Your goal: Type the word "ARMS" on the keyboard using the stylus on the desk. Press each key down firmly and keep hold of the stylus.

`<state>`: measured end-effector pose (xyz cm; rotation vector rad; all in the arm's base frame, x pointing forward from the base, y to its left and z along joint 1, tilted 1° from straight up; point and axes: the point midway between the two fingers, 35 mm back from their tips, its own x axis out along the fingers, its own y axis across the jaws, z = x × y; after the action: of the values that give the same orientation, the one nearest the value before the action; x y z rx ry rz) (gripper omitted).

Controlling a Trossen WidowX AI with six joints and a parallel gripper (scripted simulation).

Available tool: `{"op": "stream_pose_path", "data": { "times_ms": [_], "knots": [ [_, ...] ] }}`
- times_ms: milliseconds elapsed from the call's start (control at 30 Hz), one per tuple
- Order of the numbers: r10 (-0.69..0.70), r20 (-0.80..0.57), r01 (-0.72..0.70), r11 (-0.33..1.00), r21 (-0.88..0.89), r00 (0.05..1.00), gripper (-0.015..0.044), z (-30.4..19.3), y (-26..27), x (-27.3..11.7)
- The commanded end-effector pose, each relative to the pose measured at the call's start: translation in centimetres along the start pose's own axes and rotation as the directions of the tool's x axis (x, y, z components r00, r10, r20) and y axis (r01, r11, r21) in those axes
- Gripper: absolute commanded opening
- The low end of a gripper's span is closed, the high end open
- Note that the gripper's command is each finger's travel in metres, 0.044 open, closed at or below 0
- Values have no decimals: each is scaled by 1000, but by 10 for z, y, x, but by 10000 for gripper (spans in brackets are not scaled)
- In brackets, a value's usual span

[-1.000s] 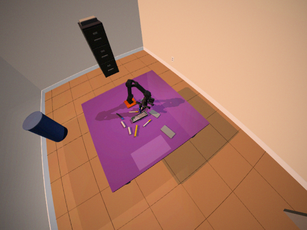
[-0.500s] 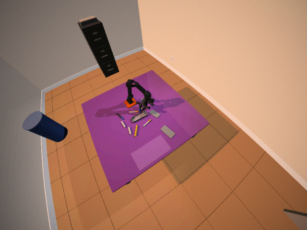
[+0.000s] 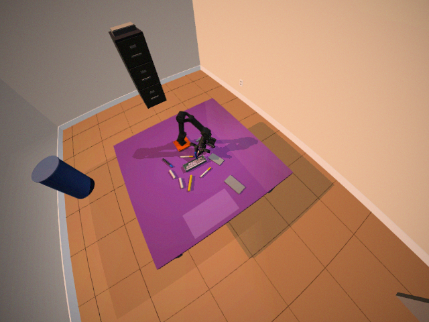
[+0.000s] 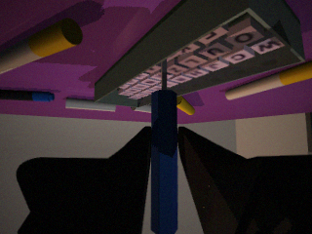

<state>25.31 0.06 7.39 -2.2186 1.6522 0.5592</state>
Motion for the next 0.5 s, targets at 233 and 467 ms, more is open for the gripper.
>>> {"op": "stream_pose_path", "data": {
  "times_ms": [233,467],
  "knots": [
    [3,4,-3,1000,3,1000,81,-13,0,-8],
    [3,4,-3,1000,3,1000,81,-33,0,-19]
  ]
}}
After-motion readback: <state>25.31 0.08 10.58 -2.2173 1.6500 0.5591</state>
